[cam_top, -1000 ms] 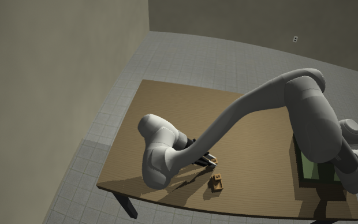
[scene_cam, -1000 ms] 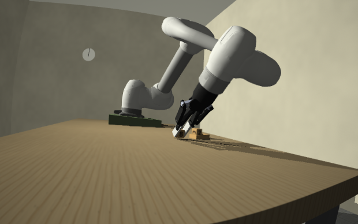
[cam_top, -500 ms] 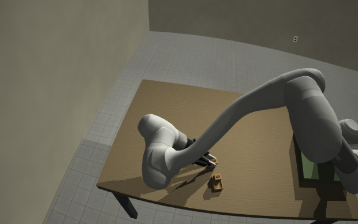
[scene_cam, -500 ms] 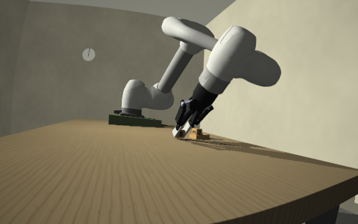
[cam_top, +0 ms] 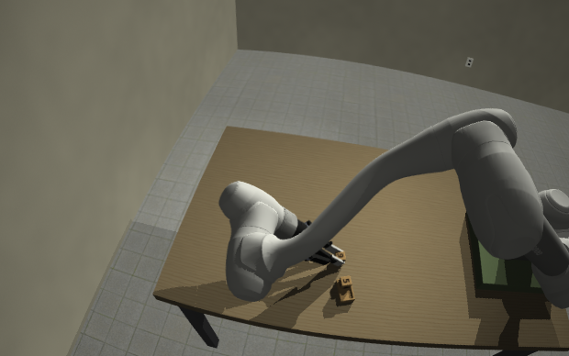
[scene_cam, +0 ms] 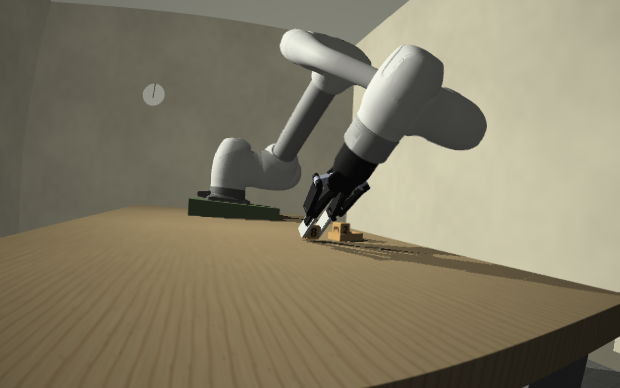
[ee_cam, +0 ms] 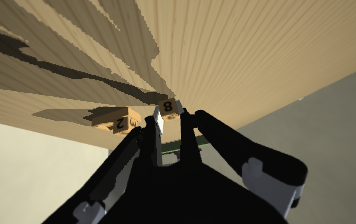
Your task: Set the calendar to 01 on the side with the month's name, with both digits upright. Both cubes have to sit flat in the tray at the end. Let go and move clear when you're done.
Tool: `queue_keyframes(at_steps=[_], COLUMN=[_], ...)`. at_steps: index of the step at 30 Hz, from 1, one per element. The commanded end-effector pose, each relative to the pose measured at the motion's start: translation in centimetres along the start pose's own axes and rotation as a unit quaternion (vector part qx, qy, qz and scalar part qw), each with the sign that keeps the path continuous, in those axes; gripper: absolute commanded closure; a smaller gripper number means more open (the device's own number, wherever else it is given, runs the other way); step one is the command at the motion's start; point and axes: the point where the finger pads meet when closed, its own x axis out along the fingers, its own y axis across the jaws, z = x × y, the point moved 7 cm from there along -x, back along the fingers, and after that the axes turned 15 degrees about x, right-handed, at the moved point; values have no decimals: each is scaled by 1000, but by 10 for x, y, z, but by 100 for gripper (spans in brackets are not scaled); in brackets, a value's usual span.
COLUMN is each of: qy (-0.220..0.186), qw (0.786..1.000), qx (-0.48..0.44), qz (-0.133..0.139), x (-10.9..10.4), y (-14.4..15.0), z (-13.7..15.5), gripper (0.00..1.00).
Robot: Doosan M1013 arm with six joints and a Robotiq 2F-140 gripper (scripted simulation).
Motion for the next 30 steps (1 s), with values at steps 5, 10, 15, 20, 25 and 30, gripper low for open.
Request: queue_keyframes(at_steps=[5,10,15,20,25,30], qy=[0,0,0,0,0,0], qw=[1000,1000,1000,1000,1000,1000], qx=[0,0,0,0,0,0], qz=[0,0,0,0,0,0], x=[1,2,3,3,3,3], y=[0,-1,-1,-1,-1,-1], z=[-1,-2,-3,-3,-3,-3], gripper=[75,75,75,75,75,75])
